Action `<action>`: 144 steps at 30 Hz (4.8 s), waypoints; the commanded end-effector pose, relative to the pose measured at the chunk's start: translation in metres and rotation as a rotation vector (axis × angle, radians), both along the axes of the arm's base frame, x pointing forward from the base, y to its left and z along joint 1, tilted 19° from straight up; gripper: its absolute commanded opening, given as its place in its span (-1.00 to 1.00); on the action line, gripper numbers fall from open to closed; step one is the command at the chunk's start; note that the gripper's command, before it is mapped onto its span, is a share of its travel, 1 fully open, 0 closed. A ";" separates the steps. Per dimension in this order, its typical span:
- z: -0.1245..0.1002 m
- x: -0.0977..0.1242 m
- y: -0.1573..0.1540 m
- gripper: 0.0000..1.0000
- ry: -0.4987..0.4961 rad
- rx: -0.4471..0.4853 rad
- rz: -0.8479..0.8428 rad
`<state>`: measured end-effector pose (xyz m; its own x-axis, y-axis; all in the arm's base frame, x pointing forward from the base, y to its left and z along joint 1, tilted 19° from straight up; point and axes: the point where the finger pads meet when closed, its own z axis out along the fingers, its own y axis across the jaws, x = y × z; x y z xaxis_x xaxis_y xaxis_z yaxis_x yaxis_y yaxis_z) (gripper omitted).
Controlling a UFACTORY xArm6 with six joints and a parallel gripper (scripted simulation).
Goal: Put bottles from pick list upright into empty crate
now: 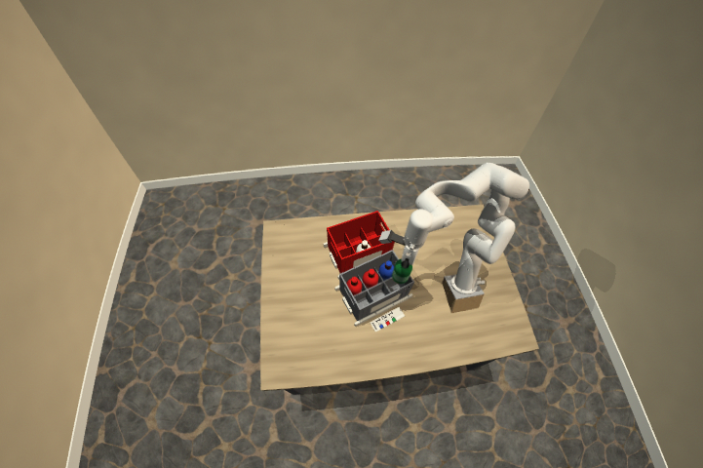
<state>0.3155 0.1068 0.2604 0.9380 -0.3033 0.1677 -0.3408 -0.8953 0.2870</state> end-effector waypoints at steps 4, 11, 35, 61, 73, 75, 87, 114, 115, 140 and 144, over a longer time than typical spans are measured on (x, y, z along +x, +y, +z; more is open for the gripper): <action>-0.001 0.001 0.000 -1.00 -0.004 0.002 0.001; -0.008 0.001 -0.003 -1.00 -0.004 0.002 0.001; -0.028 0.003 -0.010 -1.00 -0.004 0.002 0.001; -0.049 0.004 -0.017 -1.00 -0.004 0.002 0.001; -0.059 0.005 -0.020 -1.00 -0.004 0.002 0.001; -0.061 0.005 -0.021 -1.00 -0.004 0.002 0.001; -0.070 0.006 -0.024 -1.00 -0.004 0.002 0.001; -0.094 0.008 -0.032 -1.00 -0.004 0.002 0.001; -0.095 0.008 -0.033 -1.00 -0.004 0.002 0.001; -0.115 0.009 -0.040 -1.00 -0.004 0.002 0.001; -0.118 0.009 -0.041 -1.00 -0.004 0.002 0.001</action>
